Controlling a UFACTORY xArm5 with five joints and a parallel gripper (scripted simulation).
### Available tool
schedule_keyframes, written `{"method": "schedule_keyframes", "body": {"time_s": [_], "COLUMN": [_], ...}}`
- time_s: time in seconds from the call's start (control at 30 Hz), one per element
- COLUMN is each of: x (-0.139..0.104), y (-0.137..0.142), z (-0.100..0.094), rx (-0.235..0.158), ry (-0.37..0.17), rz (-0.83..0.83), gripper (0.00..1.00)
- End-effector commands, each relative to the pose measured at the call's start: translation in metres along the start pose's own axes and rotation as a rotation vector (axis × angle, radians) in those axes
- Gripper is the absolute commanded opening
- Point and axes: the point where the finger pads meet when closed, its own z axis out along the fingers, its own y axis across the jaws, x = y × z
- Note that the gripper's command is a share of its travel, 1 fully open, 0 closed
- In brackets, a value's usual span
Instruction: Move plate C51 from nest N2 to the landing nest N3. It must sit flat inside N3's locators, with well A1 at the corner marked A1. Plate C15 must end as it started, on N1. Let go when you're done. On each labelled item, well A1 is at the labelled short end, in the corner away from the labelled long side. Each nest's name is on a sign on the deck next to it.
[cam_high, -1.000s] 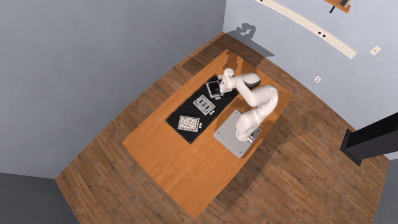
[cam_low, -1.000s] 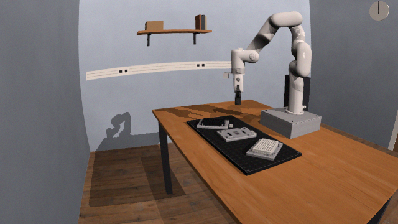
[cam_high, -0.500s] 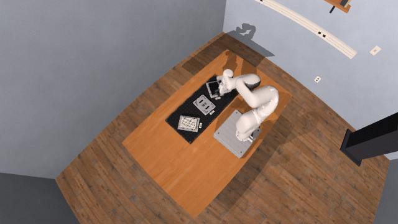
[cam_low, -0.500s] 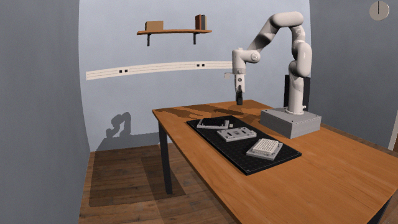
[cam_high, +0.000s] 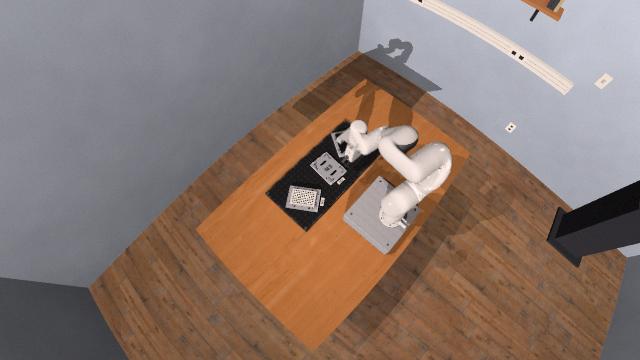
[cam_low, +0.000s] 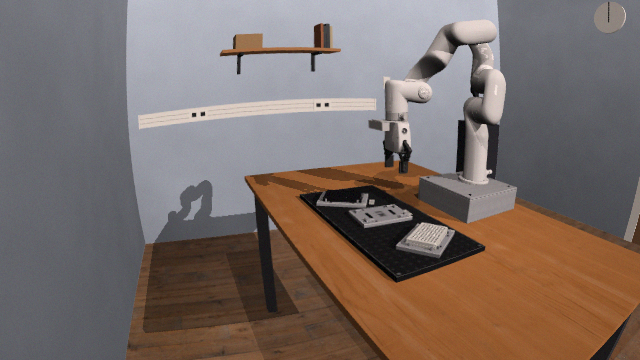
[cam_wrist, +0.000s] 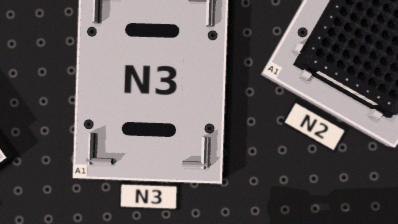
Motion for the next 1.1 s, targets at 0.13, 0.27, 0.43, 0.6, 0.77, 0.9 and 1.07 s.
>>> {"method": "schedule_keyframes", "body": {"time_s": [0.13,0.27,0.43,0.6,0.77,0.9,1.07], "x": [-0.004,-0.006,-0.008,-0.012,-0.015,-0.018,-0.02], "y": [-0.039,-0.058,-0.073,-0.098,-0.123,-0.143,-0.158], "z": [-0.001,-0.001,-0.001,-0.001,-0.001,-0.001,0.0], "rx": [-0.005,-0.005,-0.005,-0.005,-0.005,-0.005,-0.005], "ry": [0.002,0.002,0.002,0.002,0.002,0.002,0.002], "rz": [-0.256,-0.389,-0.489,-0.641,-0.641,-0.641,-0.641], "gripper": [1.0,1.0,1.0,1.0,1.0,1.0,1.0]}}
